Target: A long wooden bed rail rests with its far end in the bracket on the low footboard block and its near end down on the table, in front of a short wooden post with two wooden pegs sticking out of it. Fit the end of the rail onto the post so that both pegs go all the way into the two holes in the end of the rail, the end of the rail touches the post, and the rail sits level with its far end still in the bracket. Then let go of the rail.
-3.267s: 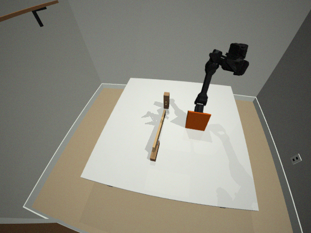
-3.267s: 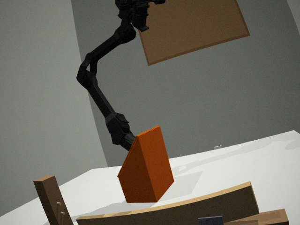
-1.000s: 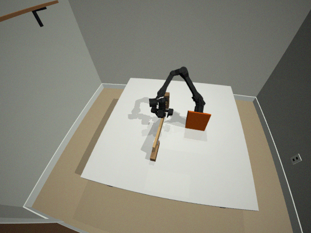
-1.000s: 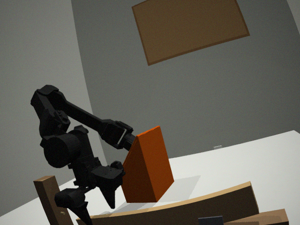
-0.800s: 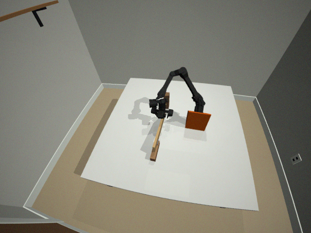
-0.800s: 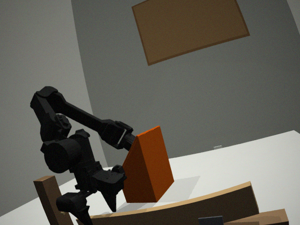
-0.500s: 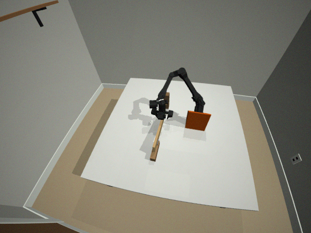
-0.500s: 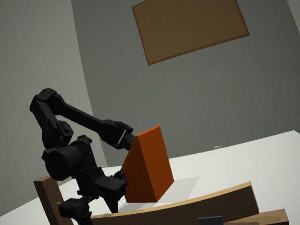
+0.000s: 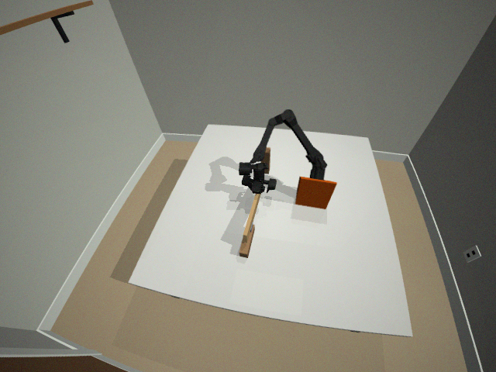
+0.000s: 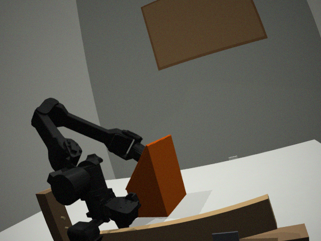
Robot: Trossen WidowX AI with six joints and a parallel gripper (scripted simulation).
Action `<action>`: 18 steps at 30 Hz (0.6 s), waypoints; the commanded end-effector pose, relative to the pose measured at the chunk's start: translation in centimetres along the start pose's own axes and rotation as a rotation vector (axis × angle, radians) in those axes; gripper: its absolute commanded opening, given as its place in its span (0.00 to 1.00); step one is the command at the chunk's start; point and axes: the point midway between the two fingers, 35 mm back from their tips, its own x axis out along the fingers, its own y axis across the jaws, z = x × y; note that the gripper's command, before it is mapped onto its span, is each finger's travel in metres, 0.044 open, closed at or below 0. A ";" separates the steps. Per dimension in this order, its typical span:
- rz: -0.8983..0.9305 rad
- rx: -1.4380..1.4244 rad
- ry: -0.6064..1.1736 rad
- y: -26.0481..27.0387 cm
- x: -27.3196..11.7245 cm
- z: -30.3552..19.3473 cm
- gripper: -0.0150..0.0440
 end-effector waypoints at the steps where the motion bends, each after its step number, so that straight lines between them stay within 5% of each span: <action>1: 0.003 -0.009 0.005 0.2 0.2 0.0 0.91; 13: 0.003 -0.009 0.005 0.2 0.2 0.0 0.38; 18: 0.003 -0.009 0.005 0.2 0.2 0.0 0.32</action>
